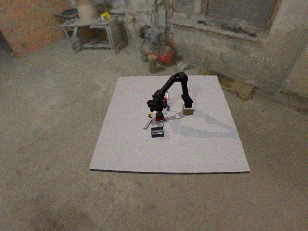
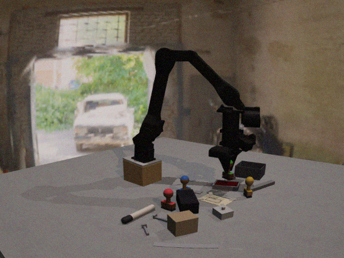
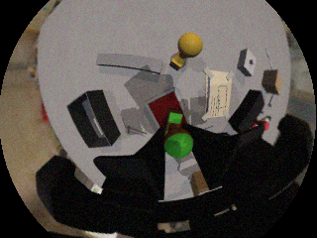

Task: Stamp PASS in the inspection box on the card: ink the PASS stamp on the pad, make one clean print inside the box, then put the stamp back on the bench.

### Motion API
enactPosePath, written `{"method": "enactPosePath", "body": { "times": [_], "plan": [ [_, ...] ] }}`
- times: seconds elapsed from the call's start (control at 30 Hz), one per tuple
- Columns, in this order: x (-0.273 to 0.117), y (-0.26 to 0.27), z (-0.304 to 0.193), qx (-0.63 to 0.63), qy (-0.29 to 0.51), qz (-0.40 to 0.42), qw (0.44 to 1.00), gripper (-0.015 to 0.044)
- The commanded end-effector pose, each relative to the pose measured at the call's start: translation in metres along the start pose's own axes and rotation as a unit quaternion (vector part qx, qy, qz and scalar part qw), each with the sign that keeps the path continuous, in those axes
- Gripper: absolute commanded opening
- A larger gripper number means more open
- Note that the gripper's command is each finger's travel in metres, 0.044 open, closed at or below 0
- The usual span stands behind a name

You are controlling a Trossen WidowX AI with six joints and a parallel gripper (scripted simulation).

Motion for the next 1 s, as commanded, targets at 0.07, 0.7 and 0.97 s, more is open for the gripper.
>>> {"method": "enactPosePath", "body": {
  "times": [0.07,0.7,0.97],
  "plan": [
    [0.004,-0.001,0.000,0.000,-0.001,-0.002,1.000,0.0000],
    [0.016,-0.001,-0.001,-0.001,-0.001,-0.002,1.000,0.0000],
    [0.017,-0.001,-0.001,0.000,-0.001,-0.002,1.000,0.0000]
  ]
}}
Point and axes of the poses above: the point midway between the two fingers, 35 mm back from their tips, its own x axis out along the fingers, its own y axis across the jaws, z = x × y, the point moved 4 cm from there along -x, back along the fingers, and after that the axes turned 1 degree about -x, right-handed, at the moved point
